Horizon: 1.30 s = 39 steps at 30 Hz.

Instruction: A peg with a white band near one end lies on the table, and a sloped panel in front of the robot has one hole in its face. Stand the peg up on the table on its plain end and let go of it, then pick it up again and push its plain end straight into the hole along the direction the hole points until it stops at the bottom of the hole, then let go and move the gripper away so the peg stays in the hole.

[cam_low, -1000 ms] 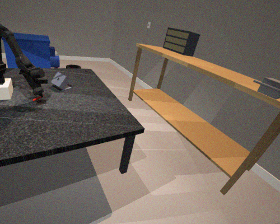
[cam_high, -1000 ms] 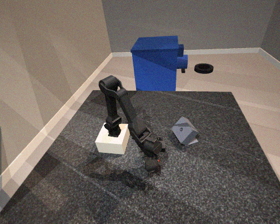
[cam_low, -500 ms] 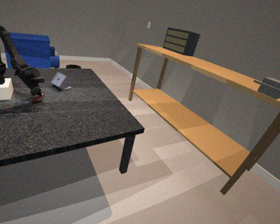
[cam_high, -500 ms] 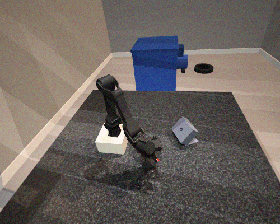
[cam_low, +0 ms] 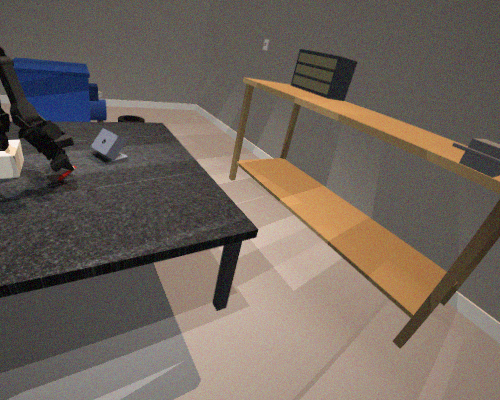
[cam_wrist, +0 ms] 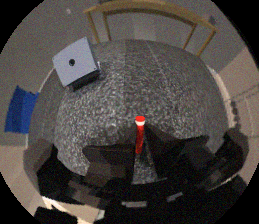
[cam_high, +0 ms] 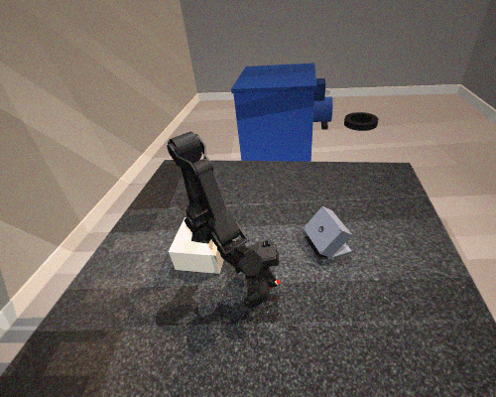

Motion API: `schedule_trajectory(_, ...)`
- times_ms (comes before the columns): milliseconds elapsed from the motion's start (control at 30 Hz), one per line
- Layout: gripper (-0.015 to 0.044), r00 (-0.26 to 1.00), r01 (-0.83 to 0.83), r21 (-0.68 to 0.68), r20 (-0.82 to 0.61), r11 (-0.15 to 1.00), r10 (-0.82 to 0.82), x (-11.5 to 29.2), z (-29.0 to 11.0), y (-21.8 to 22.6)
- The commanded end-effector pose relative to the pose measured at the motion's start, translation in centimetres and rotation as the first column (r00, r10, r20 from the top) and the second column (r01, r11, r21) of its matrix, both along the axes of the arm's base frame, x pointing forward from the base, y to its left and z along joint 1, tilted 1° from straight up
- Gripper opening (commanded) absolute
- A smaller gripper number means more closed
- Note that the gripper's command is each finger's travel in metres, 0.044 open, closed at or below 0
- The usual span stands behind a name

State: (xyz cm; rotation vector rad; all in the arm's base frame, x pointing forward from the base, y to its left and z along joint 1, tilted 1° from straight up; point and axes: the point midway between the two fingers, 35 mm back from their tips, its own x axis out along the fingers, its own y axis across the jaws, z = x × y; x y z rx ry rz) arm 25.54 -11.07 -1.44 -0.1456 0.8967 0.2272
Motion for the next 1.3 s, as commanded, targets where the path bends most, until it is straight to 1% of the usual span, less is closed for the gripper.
schedule_trajectory(0, 0.0051, 0.999, -0.006, 0.007, 0.039, 1.0, 0.006, -0.3, 0.2, 0.0)
schedule_trajectory(1267, 0.0051, 0.939, -0.031, 0.088, 0.345, 0.996, -0.001, -2.8, 0.6, -0.6)
